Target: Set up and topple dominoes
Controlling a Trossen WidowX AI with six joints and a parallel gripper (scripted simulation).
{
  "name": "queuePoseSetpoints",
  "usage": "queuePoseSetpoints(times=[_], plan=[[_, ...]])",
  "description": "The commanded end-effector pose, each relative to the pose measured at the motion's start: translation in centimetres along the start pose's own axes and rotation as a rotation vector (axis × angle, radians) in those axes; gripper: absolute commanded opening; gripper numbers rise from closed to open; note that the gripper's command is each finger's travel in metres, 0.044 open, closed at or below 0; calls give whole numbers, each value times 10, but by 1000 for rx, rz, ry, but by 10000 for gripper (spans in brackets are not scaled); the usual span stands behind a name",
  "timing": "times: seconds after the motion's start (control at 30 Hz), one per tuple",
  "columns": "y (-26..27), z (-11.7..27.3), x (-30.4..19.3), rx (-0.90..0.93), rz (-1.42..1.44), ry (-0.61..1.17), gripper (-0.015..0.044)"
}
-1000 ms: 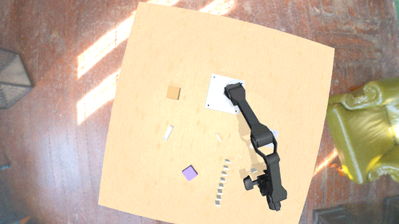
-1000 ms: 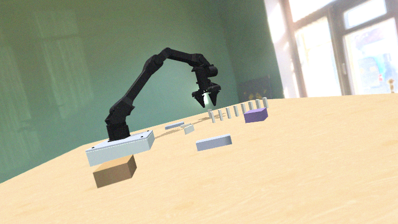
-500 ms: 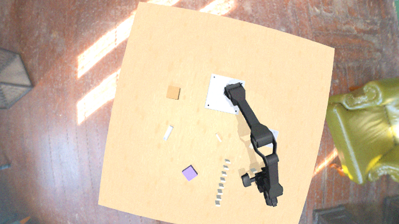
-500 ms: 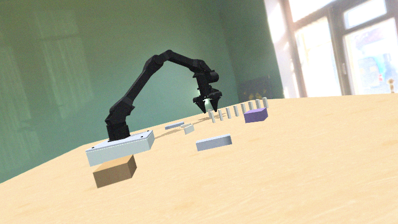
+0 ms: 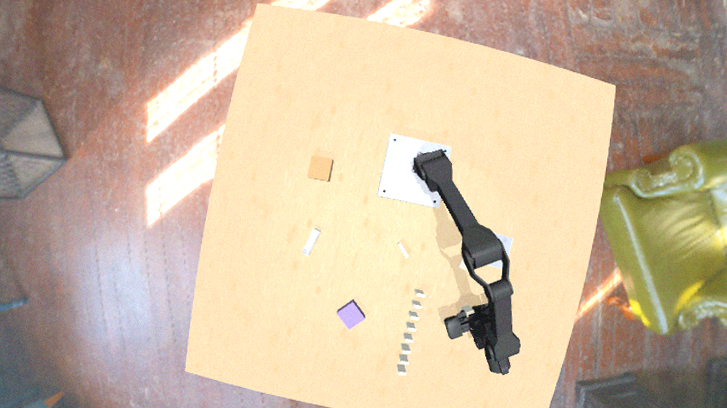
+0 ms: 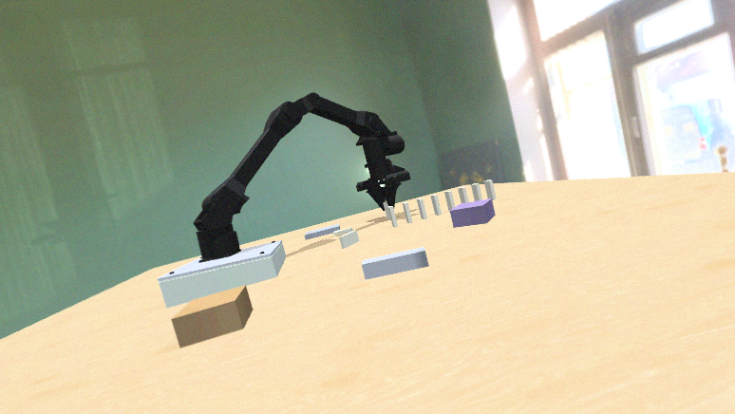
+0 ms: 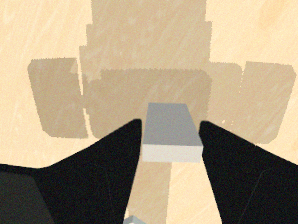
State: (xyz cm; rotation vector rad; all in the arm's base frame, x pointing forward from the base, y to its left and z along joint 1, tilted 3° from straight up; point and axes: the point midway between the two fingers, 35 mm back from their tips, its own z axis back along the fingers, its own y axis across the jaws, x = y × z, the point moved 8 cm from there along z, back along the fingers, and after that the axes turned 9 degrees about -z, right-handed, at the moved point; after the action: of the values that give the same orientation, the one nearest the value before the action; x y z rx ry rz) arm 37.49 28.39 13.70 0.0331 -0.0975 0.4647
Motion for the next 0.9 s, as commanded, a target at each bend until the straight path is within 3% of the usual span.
queuePoseSetpoints(times=[0.0, 0.27, 0.53, 0.73, 0.87], plan=[[1, -1, 0, 4, -5, 0, 107], [1, 2, 0, 4, -5, -1, 107], [-1, 93, -2, 6, -3, -23, 107], [-3, 96, -3, 6, -9, -23, 107], [-40, 110, -21, 1, -133, -15, 107]])
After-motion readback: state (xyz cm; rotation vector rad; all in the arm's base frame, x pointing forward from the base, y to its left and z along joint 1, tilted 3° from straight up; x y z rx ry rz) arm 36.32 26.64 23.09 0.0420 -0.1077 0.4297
